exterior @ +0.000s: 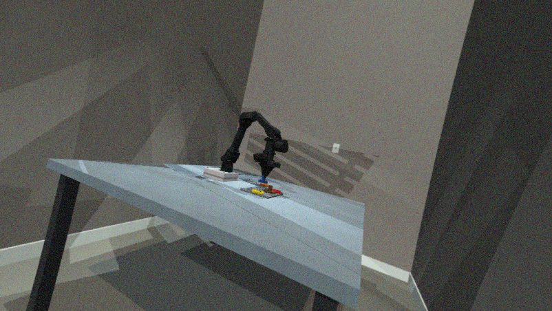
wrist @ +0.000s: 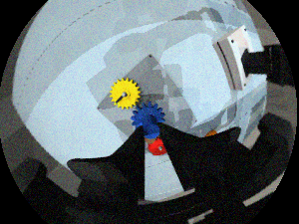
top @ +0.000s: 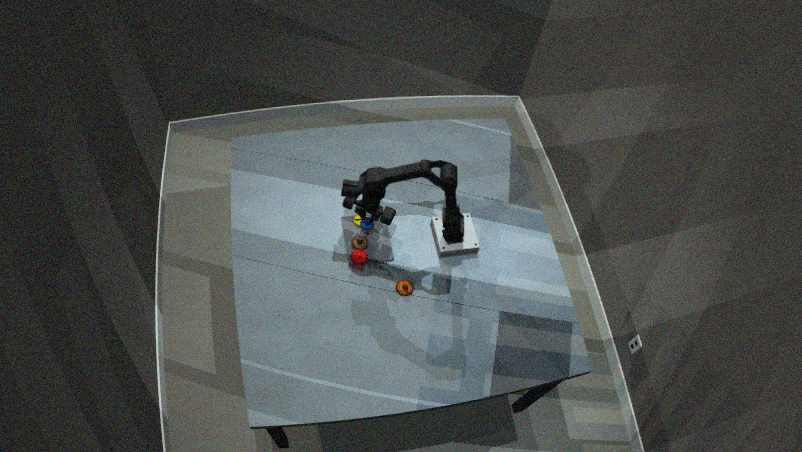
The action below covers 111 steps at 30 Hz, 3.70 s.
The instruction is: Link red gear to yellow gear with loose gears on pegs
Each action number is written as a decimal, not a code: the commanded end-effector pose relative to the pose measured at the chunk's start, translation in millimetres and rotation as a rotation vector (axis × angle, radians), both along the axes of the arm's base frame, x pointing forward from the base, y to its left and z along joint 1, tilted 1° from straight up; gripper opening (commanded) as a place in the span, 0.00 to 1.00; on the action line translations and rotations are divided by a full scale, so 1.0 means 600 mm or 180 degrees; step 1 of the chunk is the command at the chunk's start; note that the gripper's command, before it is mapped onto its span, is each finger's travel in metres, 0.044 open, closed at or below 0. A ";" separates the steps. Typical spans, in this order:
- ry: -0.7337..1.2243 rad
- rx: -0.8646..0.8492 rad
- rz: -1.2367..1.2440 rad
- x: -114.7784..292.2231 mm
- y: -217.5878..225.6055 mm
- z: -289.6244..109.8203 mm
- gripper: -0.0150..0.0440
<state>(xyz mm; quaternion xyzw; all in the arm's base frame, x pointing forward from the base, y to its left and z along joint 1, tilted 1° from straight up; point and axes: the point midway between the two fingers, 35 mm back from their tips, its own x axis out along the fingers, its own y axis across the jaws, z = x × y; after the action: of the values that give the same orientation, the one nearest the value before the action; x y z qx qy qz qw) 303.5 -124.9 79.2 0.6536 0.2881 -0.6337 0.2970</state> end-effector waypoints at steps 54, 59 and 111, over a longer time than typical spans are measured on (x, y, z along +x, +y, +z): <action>0.0001 0.0021 -0.0300 0.002 0.002 -0.077 0.25; 0.0000 0.0011 0.0028 0.001 0.002 -0.078 0.25; -0.0020 0.0017 -0.0459 -0.008 0.003 0.070 0.76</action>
<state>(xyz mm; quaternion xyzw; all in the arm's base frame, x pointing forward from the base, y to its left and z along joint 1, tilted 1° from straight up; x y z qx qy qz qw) 299.9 -123.0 94.6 0.6705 0.2457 -0.6555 0.2456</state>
